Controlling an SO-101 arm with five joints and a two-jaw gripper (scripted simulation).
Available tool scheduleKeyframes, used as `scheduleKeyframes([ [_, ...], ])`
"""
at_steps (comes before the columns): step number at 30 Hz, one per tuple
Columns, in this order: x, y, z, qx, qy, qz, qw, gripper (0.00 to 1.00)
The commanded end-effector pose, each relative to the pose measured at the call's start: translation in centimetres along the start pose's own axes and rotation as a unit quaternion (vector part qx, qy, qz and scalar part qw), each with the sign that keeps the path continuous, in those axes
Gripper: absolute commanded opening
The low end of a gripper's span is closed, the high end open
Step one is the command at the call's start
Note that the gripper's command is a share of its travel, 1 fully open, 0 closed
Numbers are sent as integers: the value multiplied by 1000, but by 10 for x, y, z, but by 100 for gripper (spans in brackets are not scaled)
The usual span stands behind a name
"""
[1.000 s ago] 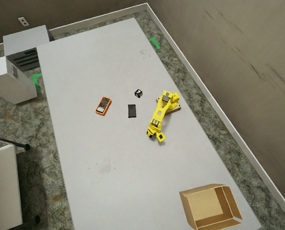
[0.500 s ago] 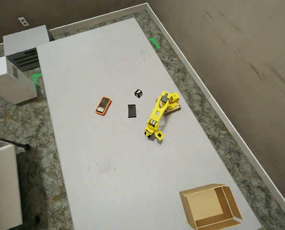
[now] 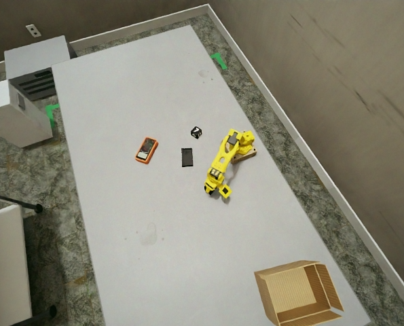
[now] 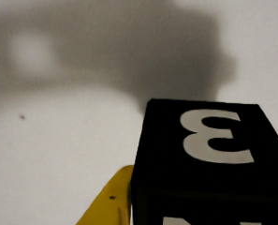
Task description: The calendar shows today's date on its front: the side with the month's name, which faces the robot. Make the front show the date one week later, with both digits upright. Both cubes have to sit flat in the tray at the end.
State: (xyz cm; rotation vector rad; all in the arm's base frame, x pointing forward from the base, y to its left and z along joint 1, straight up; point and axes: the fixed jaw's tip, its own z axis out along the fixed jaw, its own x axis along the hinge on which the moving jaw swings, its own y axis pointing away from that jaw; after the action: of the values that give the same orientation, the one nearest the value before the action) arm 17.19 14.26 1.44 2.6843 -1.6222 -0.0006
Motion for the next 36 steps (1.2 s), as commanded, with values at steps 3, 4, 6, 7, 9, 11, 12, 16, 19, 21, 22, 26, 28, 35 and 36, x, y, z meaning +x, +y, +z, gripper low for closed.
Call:
scheduleKeyframes([
  [3, 2, -1, -1, -1, -1, 1, 1000, 0],
  [4, 2, -1, -1, -1, -1, 1, 1000, 0],
  [6, 2, -1, -1, -1, -1, 1, 1000, 0],
  [7, 2, -1, -1, -1, -1, 1, 1000, 0],
  [9, 2, -1, 0, -1, -1, 1, 1000, 0],
  [11, 2, -1, 1, -1, -1, 1, 1000, 0],
  [12, 2, -1, 1, -1, -1, 1, 1000, 0],
  [16, 2, -1, 4, -1, -1, 1, 1000, 0],
  [19, 2, -1, 5, -1, -1, 1, 1000, 0],
  [21, 2, -1, 5, -1, -1, 1, 1000, 0],
  [22, 2, -1, 5, -1, -1, 1, 1000, 0],
  [26, 2, -1, 6, -1, -1, 1, 1000, 0],
  [28, 2, -1, 7, -1, -1, 1, 1000, 0],
  [35, 2, -1, 11, -1, -1, 1, 1000, 0],
  [36, 2, -1, 11, -1, -1, 1, 1000, 0],
])
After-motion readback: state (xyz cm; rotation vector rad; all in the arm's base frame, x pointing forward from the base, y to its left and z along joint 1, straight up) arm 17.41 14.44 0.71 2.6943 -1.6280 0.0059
